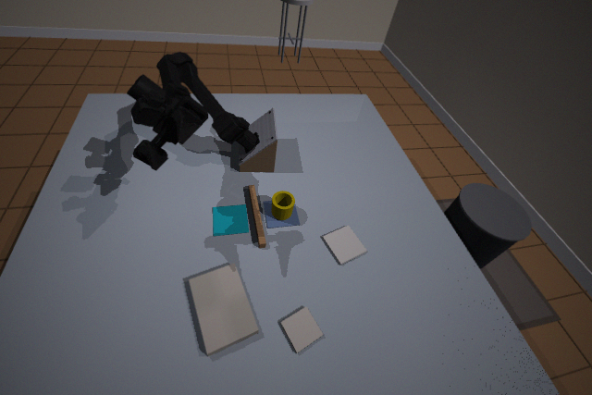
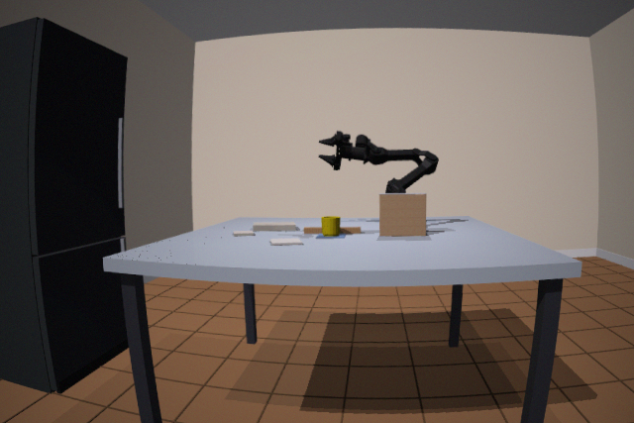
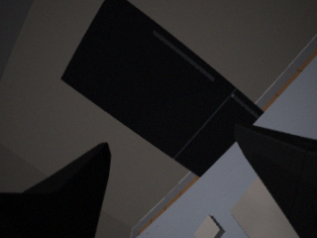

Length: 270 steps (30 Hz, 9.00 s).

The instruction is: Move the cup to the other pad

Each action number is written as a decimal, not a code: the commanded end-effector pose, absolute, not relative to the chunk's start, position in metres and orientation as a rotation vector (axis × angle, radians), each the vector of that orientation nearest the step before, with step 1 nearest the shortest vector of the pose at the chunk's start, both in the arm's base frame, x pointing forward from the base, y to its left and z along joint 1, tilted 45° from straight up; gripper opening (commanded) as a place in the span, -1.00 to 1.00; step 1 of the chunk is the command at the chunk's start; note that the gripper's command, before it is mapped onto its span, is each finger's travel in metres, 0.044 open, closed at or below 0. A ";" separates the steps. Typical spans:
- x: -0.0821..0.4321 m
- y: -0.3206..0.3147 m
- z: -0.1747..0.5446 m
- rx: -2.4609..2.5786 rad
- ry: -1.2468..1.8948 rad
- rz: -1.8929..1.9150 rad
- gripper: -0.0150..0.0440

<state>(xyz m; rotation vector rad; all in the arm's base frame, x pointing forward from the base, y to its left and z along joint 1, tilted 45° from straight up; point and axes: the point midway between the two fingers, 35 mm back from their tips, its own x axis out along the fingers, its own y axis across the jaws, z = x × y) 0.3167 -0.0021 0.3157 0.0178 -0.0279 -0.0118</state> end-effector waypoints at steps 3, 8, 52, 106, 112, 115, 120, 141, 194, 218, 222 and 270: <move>0.331 0.004 0.287 0.124 0.101 -0.019 0.60; 0.352 0.025 0.195 0.396 0.495 -0.136 0.15; 0.237 0.042 -0.023 0.256 1.007 -1.362 0.07; 0.230 0.004 -0.061 0.260 1.006 -1.368 -0.27; 0.230 0.004 -0.061 0.260 1.006 -1.368 -0.40; 0.230 0.004 -0.061 0.260 1.006 -1.368 -0.49; 0.231 0.010 -0.055 0.259 1.006 -1.367 -0.49; 0.234 0.035 -0.028 0.247 1.006 -1.360 -0.49; 0.235 -0.029 0.038 0.250 1.004 -1.365 -0.49; 0.234 -0.072 0.082 0.247 1.003 -1.367 -0.49; 0.233 -0.078 0.088 0.247 1.002 -1.368 -0.49; 0.227 -0.109 0.057 0.253 1.001 -1.370 -0.49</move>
